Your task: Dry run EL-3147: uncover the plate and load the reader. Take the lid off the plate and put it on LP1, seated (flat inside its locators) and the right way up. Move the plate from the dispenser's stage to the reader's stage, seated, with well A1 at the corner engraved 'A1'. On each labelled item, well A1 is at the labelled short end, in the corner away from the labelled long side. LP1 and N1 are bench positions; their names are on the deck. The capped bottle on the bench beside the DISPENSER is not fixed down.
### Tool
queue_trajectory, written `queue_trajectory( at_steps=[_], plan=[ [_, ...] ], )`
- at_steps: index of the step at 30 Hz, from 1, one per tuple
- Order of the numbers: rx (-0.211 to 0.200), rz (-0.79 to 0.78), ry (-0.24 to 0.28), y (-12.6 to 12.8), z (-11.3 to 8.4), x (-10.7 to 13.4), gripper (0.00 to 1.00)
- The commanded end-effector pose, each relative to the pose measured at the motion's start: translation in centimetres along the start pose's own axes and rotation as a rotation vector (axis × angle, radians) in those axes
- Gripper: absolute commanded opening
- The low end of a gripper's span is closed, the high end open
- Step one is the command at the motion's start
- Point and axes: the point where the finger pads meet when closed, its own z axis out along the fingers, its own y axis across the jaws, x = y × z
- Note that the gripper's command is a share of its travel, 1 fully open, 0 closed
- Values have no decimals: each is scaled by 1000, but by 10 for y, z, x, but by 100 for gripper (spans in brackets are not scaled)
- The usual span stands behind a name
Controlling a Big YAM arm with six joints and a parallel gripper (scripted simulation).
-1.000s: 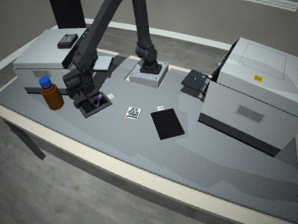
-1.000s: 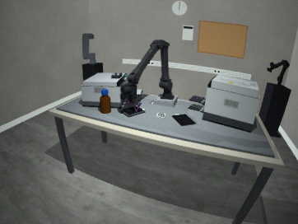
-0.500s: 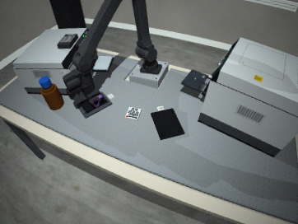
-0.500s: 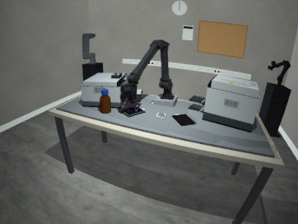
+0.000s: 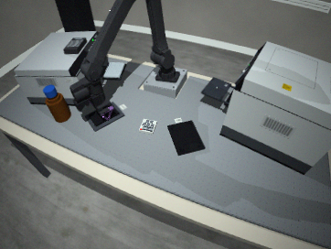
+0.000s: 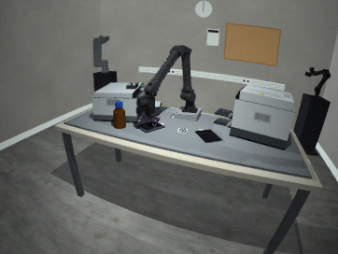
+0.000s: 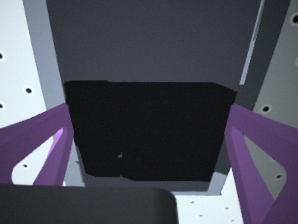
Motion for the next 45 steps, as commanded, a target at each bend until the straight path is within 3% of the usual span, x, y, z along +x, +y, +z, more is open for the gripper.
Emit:
queue_trajectory(
  at_steps=[1,45],
  plan=[
    [-4,6,-8,1,5,-5,85],
    [0,15,19,-7,14,7,85]
  ],
)
